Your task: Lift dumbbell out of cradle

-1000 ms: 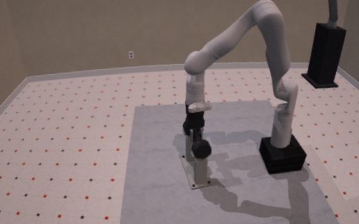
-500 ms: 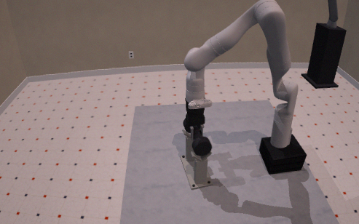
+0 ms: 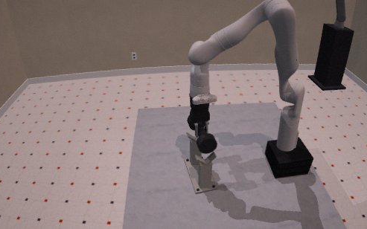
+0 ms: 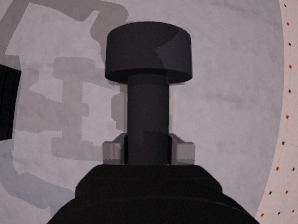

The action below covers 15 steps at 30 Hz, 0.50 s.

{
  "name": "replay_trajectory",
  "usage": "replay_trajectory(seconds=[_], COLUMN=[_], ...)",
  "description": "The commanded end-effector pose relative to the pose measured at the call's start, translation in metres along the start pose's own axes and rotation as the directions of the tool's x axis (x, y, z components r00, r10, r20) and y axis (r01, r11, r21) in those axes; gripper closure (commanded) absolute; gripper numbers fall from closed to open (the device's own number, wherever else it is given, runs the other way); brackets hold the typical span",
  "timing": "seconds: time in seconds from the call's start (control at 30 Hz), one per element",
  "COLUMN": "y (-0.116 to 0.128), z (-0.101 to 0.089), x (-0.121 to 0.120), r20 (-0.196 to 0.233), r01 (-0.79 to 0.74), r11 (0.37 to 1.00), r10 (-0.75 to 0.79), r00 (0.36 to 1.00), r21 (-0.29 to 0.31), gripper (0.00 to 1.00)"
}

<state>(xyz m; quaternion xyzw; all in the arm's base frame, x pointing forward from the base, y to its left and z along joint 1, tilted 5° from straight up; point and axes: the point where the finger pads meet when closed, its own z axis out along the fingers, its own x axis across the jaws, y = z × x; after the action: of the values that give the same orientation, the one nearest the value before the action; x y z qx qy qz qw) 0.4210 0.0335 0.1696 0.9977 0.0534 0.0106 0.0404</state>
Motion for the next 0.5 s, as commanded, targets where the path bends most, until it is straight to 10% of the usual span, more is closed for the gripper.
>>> replay_trajectory(seconds=[0.0,0.47], y=[-0.003,-0.003], z=[-0.011,-0.041], x=[0.003,0.003], r20=[-0.013,-0.013], r01=[0.007,0.006], r11=[1.000,1.000], r10=[-0.007,-0.006], r00=[1.000,1.000], r21=[0.005,0.005], gripper=[1.00,1.00])
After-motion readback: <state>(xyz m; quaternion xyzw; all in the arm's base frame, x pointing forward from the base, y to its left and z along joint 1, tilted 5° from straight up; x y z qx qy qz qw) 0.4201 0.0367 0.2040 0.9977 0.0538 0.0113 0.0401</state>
